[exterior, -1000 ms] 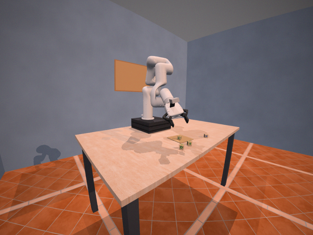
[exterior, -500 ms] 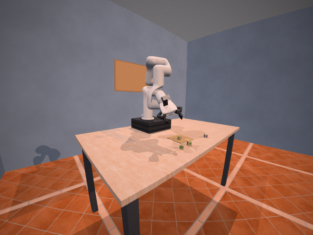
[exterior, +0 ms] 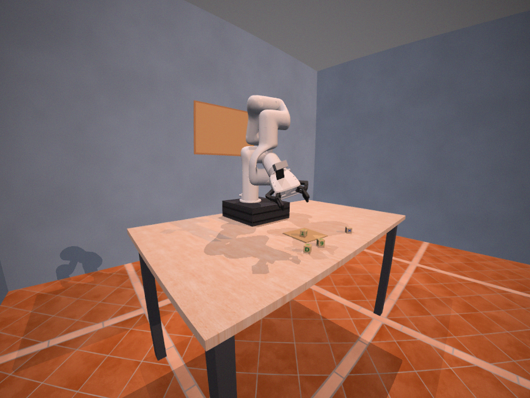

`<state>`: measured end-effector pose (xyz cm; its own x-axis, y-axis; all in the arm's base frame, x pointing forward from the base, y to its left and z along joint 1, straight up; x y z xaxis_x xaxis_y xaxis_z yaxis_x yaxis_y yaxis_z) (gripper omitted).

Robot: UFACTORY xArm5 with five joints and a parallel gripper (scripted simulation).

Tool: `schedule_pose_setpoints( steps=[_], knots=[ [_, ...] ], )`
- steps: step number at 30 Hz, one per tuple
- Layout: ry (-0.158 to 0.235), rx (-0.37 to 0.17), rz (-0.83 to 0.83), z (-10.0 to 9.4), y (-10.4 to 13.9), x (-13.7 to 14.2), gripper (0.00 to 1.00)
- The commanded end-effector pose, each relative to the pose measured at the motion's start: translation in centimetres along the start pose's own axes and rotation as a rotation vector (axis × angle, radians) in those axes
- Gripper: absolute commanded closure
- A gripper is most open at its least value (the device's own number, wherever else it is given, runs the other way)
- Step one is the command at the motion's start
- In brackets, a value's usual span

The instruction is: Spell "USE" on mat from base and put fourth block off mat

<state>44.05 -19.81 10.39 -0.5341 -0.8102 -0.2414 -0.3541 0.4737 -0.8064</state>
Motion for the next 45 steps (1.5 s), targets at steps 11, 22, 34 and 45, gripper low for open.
schedule_pose_setpoints(
  steps=[11,22,34,45],
  knots=[
    [-0.001,0.003,0.000,0.0,-0.1,0.0,0.00],
    [-0.001,0.003,0.000,0.0,-0.1,0.0,0.00],
    [0.005,-0.023,-0.032,0.7,-0.1,-0.1,0.00],
    [0.023,-0.195,-0.239,4.4,0.3,-0.7,0.00]
  ],
)
Point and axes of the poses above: the point where the finger pads meet when closed, its own z axis out along the fingers, its own x axis across the jaws, y = z × x, the point moved 4 cm from there along -z, back along the fingers, and after that the axes turned 5 degrees about -z, right-handed, at the moved point
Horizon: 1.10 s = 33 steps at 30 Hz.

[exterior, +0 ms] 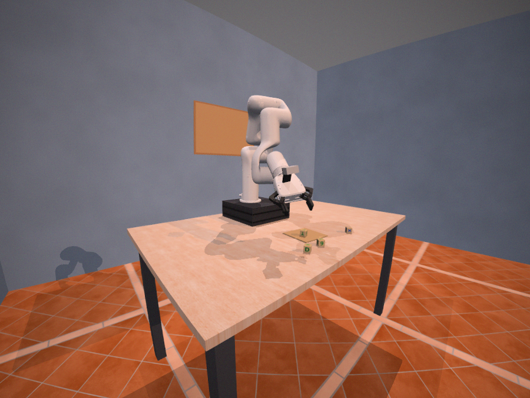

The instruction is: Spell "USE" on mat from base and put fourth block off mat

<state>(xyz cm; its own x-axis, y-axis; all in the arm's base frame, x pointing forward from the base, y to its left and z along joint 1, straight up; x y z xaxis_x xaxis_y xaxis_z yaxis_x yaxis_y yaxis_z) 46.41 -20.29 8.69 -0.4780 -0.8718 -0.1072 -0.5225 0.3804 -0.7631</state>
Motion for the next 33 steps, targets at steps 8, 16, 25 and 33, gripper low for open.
schedule_pose_setpoints(
  steps=[8,16,25,33],
  knots=[
    [-0.003,-0.193,-0.224,3.4,-0.5,-0.8,0.00],
    [-0.020,-0.286,-0.335,4.5,-0.7,-1.2,0.00],
    [-0.068,-0.436,-0.515,5.4,-1.1,-2.0,0.00],
    [-0.120,-0.546,-0.645,5.5,-1.6,-2.5,0.00]
  ],
)
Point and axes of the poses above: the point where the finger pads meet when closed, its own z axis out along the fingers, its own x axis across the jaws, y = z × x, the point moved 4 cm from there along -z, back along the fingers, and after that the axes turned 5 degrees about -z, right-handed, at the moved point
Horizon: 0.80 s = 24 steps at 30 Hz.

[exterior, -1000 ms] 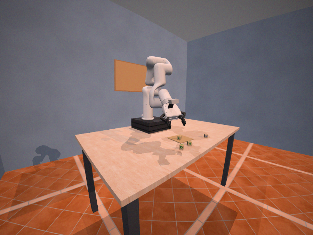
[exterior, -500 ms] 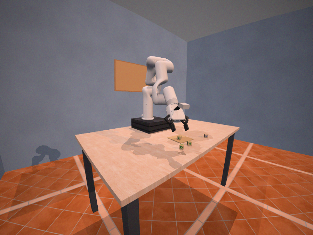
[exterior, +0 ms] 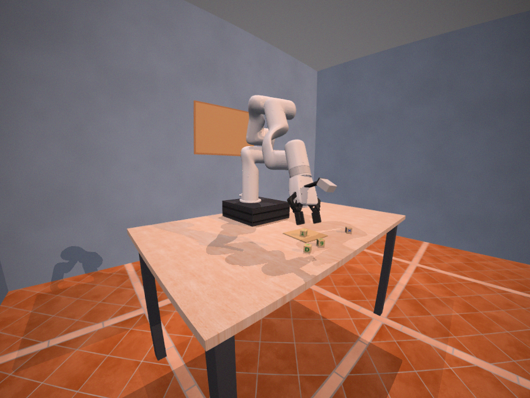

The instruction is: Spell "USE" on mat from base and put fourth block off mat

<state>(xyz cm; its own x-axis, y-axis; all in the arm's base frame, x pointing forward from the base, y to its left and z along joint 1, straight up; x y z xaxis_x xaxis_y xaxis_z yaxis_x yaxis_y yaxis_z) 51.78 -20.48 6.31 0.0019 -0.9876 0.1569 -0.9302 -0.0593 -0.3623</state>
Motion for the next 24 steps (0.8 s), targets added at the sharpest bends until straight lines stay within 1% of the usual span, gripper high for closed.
schedule_pose_setpoints(
  steps=[1,2,3,5,6,8,9,12,13,14,15,16,17,19,21,23,24],
  knots=[
    [-0.041,-0.078,-0.100,-0.2,-0.7,-0.1,0.00],
    [-0.041,-0.078,-0.100,-0.2,-0.7,-0.1,0.00],
    [-0.057,-0.105,-0.139,-0.3,-0.8,-0.2,0.00],
    [-0.063,-0.115,-0.152,-0.4,-0.9,-0.2,0.00],
    [-0.082,-0.142,-0.192,-0.6,-1.0,-0.3,0.00],
    [-0.082,-0.142,-0.192,-0.6,-1.0,-0.3,0.00],
    [-0.104,-0.173,-0.239,-0.9,-1.1,-0.4,0.00],
    [-0.131,-0.206,-0.290,-1.3,-1.3,-0.5,0.00],
    [-0.131,-0.206,-0.290,-1.3,-1.3,-0.5,0.00],
    [-0.152,-0.231,-0.329,-1.6,-1.3,-0.6,0.00],
    [-0.163,-0.243,-0.348,-1.8,-1.4,-0.7,0.00],
    [-0.172,-0.252,-0.363,-2.0,-1.4,-0.7,0.00],
    [-0.172,-0.252,-0.363,-2.0,-1.4,-0.7,0.00],
    [-0.206,-0.285,-0.418,-2.6,-1.5,-0.9,0.00],
    [-0.227,-0.306,-0.452,-3.1,-1.6,-1.0,0.00],
    [-0.242,-0.318,-0.474,-3.4,-1.6,-1.1,0.00],
    [-0.242,-0.318,-0.474,-3.4,-1.6,-1.1,0.00]
  ],
)
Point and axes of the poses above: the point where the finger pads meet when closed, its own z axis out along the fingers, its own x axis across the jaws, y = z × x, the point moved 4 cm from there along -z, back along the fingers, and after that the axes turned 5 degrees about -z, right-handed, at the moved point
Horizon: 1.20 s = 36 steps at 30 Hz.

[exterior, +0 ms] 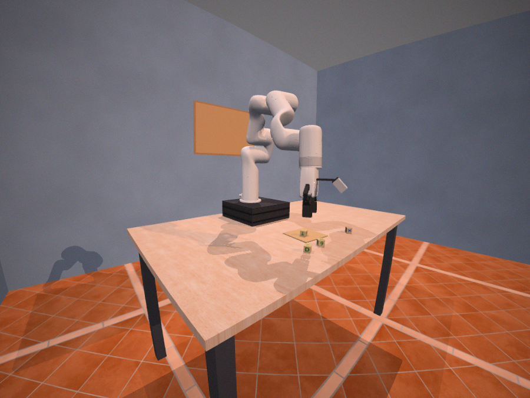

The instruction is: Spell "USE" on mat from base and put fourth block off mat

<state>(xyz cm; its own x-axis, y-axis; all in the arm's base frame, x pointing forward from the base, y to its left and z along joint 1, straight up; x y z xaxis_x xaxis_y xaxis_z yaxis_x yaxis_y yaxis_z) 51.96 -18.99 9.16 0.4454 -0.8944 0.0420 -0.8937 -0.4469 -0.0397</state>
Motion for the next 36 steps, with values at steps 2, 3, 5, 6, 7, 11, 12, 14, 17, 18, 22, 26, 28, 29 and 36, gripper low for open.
schedule_pose_setpoints(
  steps=[2,3,5,6,7,11,12,14,17,18,22,26,28,29,36],
  knots=[
    [-0.039,-0.035,-0.055,-0.70,-0.13,-0.11,0.00],
    [-0.042,-0.037,-0.059,-0.75,-0.13,-0.13,0.00],
    [-0.044,-0.039,-0.063,-0.81,-0.13,-0.16,0.00],
    [-0.044,-0.039,-0.063,-0.81,-0.13,-0.16,0.00],
    [-0.044,-0.039,-0.063,-0.81,-0.13,-0.16,0.00],
    [-0.044,-0.039,-0.063,-0.81,-0.13,-0.16,0.00],
    [-0.044,-0.039,-0.063,-0.81,-0.13,-0.16,0.00],
    [-0.044,-0.039,-0.063,-0.81,-0.13,-0.16,0.00],
    [-0.044,-0.039,-0.063,-0.81,-0.13,-0.16,0.00],
    [-0.044,-0.039,-0.063,-0.81,-0.13,-0.16,0.00],
    [-0.044,-0.039,-0.061,-0.81,-0.13,-0.16,0.00],
    [-0.044,-0.040,-0.036,-0.77,-0.13,-0.16,0.00],
    [-0.043,-0.041,-0.009,-0.72,-0.13,-0.16,0.00],
    [-0.043,-0.041,0.010,-0.70,-0.13,-0.16,0.00],
    [-0.040,-0.044,0.155,-0.47,-0.12,-0.16,0.00]
  ],
)
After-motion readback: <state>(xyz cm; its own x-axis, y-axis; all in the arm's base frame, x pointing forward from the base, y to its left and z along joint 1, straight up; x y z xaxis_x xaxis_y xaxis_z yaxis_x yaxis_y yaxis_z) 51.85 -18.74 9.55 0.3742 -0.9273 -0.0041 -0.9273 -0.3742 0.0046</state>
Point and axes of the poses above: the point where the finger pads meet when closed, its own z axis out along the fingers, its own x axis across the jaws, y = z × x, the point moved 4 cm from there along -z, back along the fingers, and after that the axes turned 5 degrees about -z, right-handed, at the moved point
